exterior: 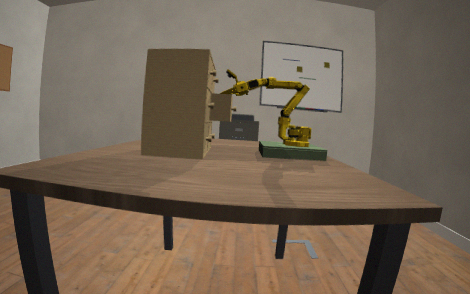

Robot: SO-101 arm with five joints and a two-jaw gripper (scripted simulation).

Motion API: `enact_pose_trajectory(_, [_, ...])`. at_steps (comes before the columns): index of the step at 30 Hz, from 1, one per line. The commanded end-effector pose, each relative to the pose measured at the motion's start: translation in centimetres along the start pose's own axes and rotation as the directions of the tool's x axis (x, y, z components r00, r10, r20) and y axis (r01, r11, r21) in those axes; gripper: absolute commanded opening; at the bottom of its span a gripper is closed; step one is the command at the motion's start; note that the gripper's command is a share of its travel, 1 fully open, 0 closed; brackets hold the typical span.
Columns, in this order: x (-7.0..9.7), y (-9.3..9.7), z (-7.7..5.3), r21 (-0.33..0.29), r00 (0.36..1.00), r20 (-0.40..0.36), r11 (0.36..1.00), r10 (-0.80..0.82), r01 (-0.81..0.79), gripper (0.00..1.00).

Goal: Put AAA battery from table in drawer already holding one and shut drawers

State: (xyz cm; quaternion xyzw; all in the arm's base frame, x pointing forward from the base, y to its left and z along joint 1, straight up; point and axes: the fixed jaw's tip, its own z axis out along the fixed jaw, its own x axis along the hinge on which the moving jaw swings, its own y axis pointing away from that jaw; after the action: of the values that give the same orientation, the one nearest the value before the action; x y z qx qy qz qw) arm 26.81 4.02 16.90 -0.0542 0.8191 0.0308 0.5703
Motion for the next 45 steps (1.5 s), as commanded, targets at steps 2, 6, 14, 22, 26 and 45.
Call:
enact_pose_trajectory(2, [0.0,0.0,-0.1,-0.002,1.0,0.007,1.0,0.007,-0.007,0.13])
enact_pose_trajectory(6, [0.0,0.0,-0.1,-0.002,1.0,0.007,1.0,0.007,-0.007,0.14])
enact_pose_trajectory(14, [0.0,0.0,-0.1,-0.002,1.0,0.007,1.0,0.007,-0.007,0.18])
enact_pose_trajectory(22, [0.0,0.0,-0.1,-0.002,1.0,0.007,1.0,0.007,-0.007,0.23])
enact_pose_trajectory(26, [-0.4,0.0,-0.2,-0.002,1.0,0.007,1.0,0.007,-0.007,0.23])
enact_pose_trajectory(45, [-3.3,0.0,-1.4,-0.002,1.0,0.007,1.0,0.001,-0.001,0.23])
